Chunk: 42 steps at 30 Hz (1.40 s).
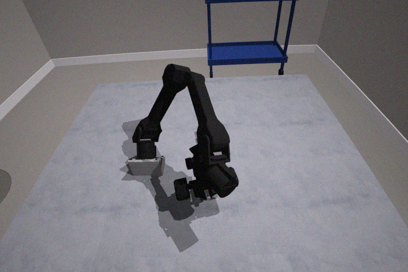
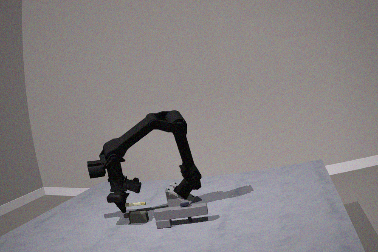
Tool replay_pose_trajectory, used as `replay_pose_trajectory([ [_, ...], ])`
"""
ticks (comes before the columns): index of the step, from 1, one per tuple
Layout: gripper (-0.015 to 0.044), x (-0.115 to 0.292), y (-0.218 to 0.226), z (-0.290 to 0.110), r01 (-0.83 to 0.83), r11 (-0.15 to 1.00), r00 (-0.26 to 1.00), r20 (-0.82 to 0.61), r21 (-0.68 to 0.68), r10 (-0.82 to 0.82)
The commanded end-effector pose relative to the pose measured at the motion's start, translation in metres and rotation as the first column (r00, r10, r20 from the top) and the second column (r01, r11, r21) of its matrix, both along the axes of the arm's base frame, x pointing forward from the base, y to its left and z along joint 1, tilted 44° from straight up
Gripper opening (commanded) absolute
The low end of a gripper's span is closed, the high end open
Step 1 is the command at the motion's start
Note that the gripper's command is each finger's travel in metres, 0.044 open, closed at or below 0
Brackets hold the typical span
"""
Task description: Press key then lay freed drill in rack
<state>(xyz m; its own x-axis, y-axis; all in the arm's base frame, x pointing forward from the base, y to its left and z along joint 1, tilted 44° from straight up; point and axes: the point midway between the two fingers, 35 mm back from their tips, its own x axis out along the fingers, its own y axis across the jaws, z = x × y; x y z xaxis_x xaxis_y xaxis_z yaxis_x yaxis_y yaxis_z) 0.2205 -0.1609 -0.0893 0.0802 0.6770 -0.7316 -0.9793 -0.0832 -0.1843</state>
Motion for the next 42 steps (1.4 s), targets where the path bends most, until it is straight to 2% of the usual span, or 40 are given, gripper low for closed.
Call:
replay_pose_trajectory([
  [1,0.0000,0.000,0.007,-0.005,0.005,1.000,1.000,-0.002,0.007,-0.005],
  [26,0.0000,0.003,0.026,-0.026,0.005,1.000,1.000,-0.002,0.008,-0.005],
  [42,0.0420,0.003,0.022,-0.024,0.001,1.000,1.000,0.000,0.002,-0.001],
])
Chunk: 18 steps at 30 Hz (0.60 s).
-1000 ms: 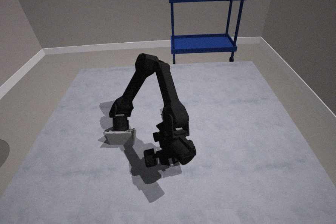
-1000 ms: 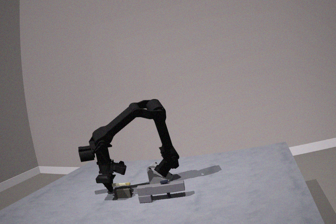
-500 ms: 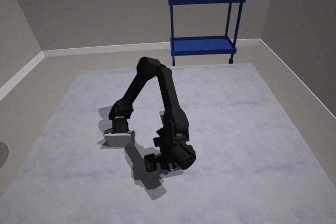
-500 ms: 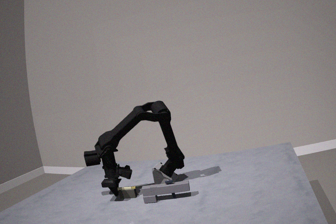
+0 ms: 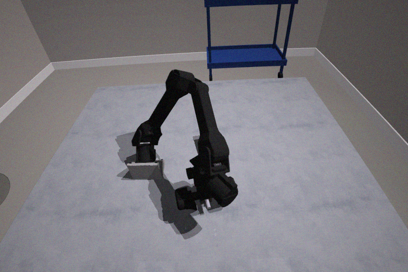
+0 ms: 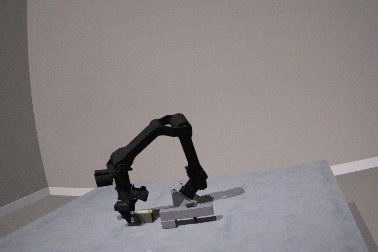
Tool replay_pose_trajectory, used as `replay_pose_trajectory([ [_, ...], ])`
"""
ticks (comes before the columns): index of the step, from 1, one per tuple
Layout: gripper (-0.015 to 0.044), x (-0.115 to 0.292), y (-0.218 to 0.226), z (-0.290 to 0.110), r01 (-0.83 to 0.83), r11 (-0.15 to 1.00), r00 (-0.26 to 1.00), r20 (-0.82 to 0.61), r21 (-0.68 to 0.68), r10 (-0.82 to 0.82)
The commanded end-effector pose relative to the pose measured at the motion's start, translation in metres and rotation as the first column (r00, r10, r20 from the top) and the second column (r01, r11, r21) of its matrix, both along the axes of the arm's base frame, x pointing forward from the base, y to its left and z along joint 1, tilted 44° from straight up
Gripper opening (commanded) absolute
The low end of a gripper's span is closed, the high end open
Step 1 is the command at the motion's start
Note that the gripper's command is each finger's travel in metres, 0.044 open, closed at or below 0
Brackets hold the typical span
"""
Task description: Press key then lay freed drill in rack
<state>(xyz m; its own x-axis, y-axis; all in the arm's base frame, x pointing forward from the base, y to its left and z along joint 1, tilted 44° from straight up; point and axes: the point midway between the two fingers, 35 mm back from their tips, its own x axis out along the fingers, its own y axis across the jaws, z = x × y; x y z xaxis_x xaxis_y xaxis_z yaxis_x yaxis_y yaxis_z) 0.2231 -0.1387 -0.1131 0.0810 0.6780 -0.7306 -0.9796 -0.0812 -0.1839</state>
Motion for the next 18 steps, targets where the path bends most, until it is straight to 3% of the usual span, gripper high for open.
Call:
replay_pose_trajectory([
  [1,0.0440,0.000,-0.002,0.002,0.000,1.000,1.000,0.000,0.001,0.000],
  [15,0.0440,-0.007,-0.054,0.056,0.004,1.000,1.000,-0.003,0.004,-0.004],
  [18,0.0440,-0.003,-0.048,0.052,0.014,1.000,1.000,-0.010,-0.006,-0.014],
])
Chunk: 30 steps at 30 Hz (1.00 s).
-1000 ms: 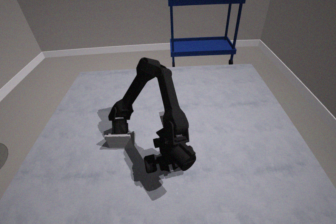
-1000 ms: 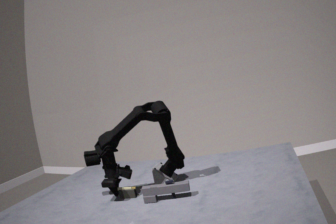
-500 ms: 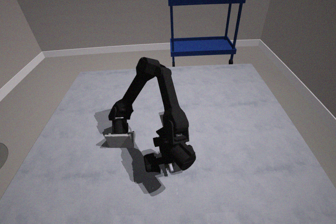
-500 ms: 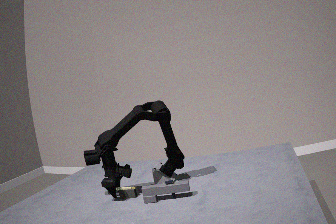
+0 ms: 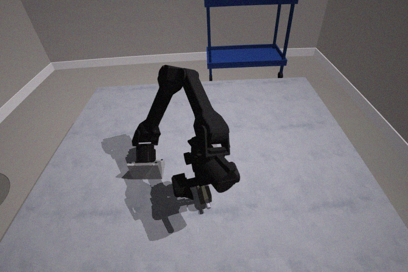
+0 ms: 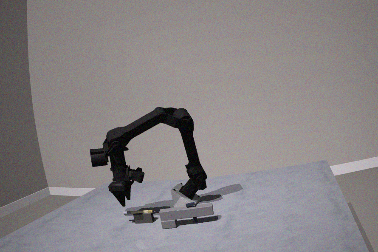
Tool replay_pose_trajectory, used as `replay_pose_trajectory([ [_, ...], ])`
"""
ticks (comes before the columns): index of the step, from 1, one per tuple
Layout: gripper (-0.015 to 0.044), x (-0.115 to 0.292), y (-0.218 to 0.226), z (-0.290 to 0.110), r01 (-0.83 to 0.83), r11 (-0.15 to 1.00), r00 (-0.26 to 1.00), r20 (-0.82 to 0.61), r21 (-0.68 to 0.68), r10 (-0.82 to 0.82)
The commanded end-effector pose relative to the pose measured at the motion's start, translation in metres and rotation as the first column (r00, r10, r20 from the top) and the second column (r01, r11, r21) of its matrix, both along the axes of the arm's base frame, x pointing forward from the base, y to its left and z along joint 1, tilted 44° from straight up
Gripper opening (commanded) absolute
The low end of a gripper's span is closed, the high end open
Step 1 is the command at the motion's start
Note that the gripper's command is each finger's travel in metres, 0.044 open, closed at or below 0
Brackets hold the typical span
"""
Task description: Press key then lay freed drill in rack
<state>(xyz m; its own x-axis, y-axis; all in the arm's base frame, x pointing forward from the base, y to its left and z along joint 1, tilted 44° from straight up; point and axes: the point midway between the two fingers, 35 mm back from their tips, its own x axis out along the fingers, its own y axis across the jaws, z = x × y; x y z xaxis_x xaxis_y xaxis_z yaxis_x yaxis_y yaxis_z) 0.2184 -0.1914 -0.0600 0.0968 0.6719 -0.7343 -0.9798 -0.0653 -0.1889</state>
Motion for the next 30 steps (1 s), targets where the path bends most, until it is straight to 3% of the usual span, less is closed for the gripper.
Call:
replay_pose_trajectory([
  [1,0.0440,0.004,0.005,0.001,0.000,1.000,1.000,-0.027,-0.014,-0.001],
  [16,0.0440,0.138,0.016,0.096,0.083,0.954,0.968,0.250,-0.287,-0.009],
  [30,0.0440,0.230,0.100,0.245,0.166,0.944,0.794,0.606,-0.286,0.044],
])
